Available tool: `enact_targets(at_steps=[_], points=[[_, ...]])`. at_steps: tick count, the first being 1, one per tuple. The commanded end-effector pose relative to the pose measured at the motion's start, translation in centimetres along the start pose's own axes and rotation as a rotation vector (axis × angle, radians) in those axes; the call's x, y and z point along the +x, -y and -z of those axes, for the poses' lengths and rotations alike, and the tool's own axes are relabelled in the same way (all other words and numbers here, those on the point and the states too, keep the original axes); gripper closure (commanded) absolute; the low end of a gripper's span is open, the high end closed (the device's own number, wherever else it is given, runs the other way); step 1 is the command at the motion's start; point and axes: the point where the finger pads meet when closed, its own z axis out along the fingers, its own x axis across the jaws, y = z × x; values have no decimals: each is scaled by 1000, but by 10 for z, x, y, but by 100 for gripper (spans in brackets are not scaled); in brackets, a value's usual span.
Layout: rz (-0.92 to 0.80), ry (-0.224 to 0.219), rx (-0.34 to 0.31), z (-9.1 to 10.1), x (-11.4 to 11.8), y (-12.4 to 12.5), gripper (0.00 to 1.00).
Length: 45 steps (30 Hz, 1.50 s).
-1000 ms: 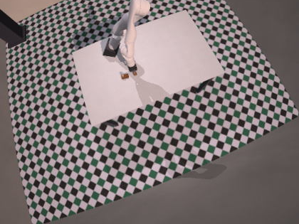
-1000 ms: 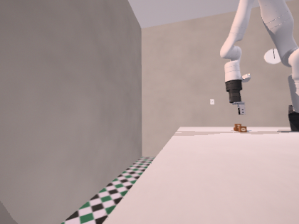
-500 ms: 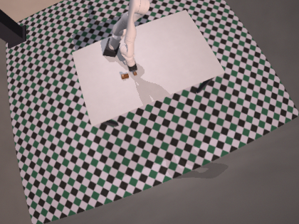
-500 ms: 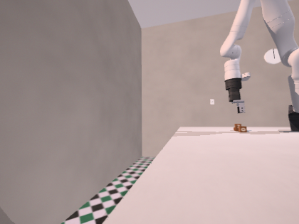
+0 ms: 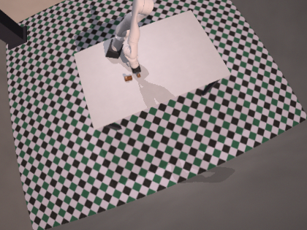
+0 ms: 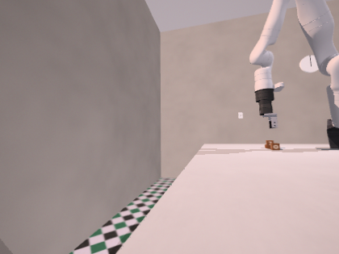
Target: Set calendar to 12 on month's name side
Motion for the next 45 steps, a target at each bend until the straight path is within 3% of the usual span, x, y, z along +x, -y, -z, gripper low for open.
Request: enact_targets(at_steps=[1,20,32,34,45], points=[[0,0,-1,0,0,0,0],[-138,-1,0,-1,1,2,0],[-559,-3,4,-4,4,6,0],[-559,-3,4,-4,4,6,0],[-1054,-3,4,-8,5,5,0]])
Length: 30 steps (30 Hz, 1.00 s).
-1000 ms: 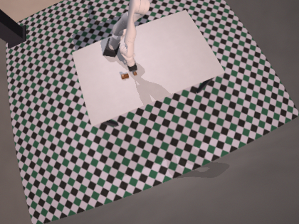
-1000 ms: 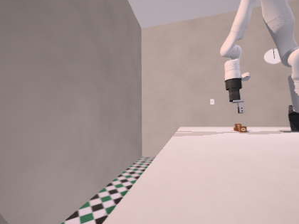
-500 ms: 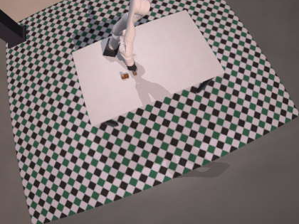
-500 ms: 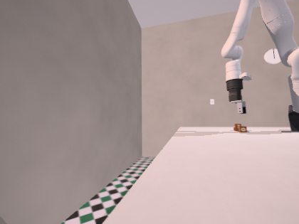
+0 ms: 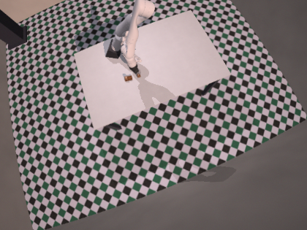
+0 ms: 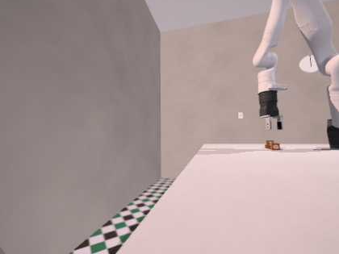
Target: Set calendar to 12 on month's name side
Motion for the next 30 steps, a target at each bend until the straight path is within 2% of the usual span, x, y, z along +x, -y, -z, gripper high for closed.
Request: enact_targets(at_steps=[1,4,6,16,30], points=[[-88,11,0,-2,-2,0,0],[-207,11,-2,-2,-2,-1,0],[-207,11,-2,-2,-2,-1,0],[-484,9,-6,-4,-1,-5,0],[-560,8,-7,-5,-1,-6,0]])
